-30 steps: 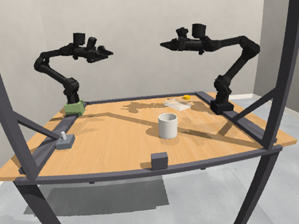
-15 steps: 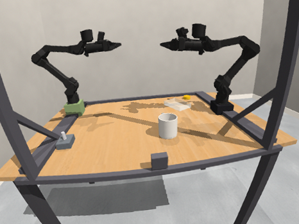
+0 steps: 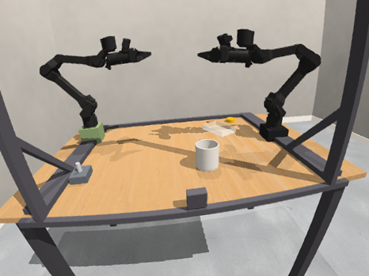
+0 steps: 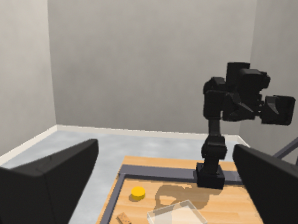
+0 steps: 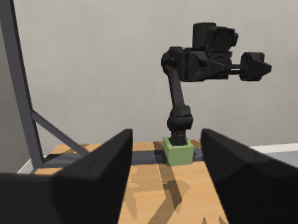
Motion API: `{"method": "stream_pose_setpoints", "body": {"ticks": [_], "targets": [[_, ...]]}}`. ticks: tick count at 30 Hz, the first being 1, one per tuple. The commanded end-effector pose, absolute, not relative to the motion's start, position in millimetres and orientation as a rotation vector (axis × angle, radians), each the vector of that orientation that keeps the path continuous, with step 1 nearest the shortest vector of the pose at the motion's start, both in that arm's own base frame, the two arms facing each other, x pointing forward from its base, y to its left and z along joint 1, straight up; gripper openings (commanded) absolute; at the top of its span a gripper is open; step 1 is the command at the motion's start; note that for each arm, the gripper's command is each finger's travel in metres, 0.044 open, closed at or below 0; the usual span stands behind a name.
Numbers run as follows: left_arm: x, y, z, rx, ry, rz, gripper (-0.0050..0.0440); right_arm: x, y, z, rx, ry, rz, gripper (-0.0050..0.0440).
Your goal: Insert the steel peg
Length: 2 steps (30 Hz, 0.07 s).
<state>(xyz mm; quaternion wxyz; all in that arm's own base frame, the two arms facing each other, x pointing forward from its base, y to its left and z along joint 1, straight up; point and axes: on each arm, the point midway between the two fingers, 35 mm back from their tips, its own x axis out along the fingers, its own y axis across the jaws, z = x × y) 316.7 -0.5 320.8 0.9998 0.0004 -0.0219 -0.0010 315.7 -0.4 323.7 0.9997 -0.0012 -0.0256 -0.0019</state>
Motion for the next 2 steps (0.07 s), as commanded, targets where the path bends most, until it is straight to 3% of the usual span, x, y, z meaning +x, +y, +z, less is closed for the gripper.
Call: {"method": "stream_pose_setpoints", "body": {"ticks": [1, 2], "targets": [[316.5, 1.0, 330.4, -0.004, -0.065, 0.004, 0.0440, 314.1, 0.0, 331.2, 0.000, -0.070, 0.000, 0.0200], [316.5, 1.0, 330.4, -0.004, -0.065, 0.004, 0.0440, 314.1, 0.0, 331.2, 0.000, -0.070, 0.000, 0.0200]]}}
